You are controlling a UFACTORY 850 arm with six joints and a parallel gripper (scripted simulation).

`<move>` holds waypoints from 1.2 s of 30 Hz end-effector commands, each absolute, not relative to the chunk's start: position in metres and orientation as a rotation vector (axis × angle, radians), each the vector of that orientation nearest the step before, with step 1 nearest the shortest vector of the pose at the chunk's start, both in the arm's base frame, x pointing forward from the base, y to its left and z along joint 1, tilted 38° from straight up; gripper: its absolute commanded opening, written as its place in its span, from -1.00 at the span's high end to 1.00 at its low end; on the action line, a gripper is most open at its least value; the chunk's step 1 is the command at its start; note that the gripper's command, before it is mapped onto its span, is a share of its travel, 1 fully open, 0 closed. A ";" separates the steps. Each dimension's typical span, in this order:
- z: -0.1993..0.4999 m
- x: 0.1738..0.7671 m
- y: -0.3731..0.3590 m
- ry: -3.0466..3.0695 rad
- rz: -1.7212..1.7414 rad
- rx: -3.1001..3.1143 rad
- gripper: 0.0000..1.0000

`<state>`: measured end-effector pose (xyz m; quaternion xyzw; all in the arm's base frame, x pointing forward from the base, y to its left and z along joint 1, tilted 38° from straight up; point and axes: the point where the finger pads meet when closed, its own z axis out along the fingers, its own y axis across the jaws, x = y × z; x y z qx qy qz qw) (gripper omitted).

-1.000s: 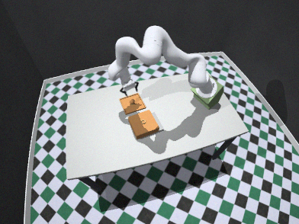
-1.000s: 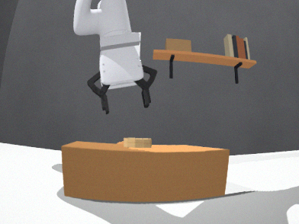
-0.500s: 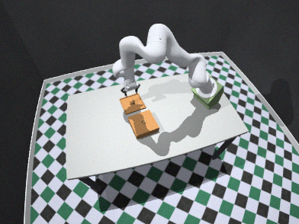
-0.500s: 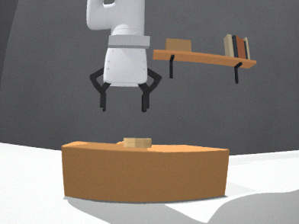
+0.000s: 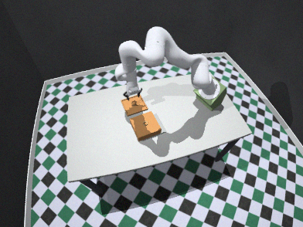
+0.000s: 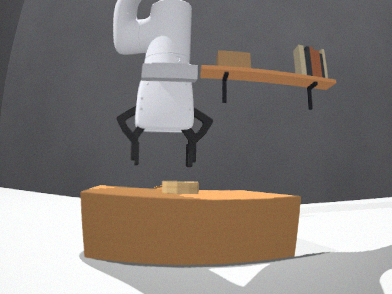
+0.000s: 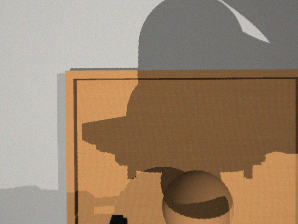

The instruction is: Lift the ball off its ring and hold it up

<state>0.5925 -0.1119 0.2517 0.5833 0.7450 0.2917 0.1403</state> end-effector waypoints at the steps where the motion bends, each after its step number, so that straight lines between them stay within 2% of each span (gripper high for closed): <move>1: 0.207 0.625 -0.097 2.147 0.843 1.682 -1.00; 15: 0.201 0.629 -0.095 2.148 0.840 1.683 -1.00; 16: 0.201 0.629 -0.095 2.148 0.840 1.683 1.00; 29: 0.203 0.627 -0.096 2.148 0.841 1.683 1.00; 36: 0.256 0.591 -0.114 2.144 0.850 1.679 1.00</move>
